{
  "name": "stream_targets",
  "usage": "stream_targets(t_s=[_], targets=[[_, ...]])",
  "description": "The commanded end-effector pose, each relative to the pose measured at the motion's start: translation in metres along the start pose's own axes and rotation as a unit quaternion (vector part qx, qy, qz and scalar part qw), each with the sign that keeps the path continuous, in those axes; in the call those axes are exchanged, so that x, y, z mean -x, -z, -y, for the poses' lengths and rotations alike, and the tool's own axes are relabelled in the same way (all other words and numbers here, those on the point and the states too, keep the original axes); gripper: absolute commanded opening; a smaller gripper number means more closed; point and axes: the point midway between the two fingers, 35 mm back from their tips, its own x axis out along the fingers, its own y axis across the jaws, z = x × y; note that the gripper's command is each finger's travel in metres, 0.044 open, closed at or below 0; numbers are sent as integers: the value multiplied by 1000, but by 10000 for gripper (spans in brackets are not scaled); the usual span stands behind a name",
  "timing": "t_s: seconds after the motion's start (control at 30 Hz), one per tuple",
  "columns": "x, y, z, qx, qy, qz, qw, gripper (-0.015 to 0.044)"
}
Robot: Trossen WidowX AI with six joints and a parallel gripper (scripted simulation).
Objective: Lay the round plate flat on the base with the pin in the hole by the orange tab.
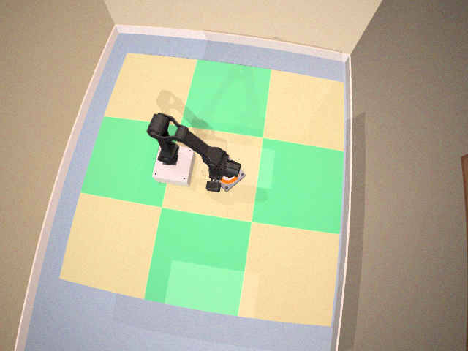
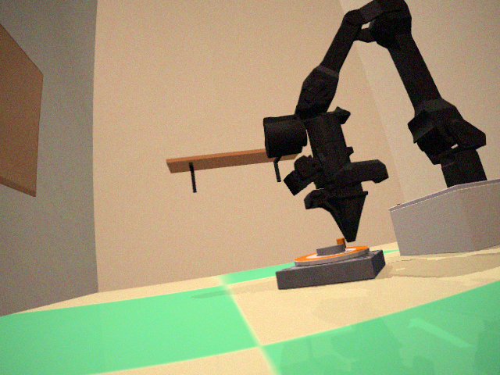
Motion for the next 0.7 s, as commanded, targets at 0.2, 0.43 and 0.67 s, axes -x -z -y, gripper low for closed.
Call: stream_targets(t_s=[0.2,0.43,0.67], targets=[[7,-4,5,1,3,1,1000,0],[40,-1,3,1,3,1,1000,0],[39,0,2,3,0,0,1000,0]])
